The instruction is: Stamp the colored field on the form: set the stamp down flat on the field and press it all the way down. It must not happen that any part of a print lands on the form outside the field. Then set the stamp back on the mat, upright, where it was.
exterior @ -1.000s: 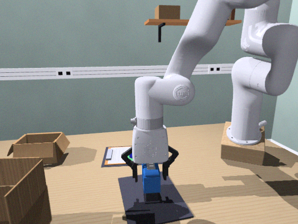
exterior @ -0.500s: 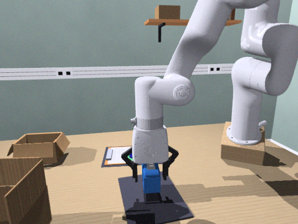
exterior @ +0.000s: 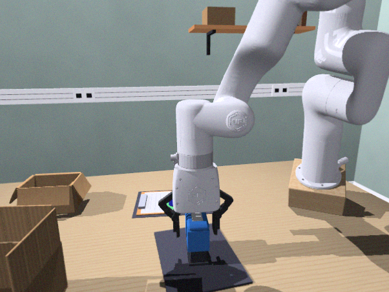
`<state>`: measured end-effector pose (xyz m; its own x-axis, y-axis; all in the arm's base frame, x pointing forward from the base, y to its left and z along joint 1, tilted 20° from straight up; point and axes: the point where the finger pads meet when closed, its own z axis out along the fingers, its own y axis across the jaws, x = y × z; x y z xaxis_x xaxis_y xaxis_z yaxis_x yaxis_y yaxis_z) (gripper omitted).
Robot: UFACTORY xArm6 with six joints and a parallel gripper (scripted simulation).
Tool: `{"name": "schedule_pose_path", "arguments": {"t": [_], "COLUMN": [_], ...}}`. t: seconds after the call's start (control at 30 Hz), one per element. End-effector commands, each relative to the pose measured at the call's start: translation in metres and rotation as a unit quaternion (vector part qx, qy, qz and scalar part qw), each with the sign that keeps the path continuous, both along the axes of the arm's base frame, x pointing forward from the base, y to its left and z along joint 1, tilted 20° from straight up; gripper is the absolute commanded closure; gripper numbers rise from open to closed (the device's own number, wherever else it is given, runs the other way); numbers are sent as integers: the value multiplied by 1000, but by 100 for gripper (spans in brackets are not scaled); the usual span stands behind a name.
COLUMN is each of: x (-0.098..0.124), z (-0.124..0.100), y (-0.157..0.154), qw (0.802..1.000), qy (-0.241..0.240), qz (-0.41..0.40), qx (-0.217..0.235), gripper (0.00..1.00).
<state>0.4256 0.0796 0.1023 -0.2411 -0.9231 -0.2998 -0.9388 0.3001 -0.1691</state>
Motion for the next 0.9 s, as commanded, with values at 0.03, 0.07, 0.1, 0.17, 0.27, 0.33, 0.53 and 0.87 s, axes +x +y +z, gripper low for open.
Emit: {"name": "schedule_pose_path", "arguments": {"t": [0.03, 0.07, 0.1, 0.17, 0.27, 0.33, 0.53, 0.87], "x": [-4, -7, -10, -16, -20, -21, -21, -21], "z": [21, 31, 43, 65, 80, 84, 85, 85], "y": [-5, -8, -11, -16, -20, -21, -22, -22], "qw": [1000, 1000, 1000, 1000, 1000, 1000, 1000, 1000], "qy": [-2, -2, -2, -2, -2, -2, -2, -2], "qz": [0, 0, 0, 0, 0, 0, 0, 0], "qx": [0, 0, 0, 0, 0, 0, 0, 0], "gripper": [10, 10, 10, 10, 10, 10, 10, 10]}}
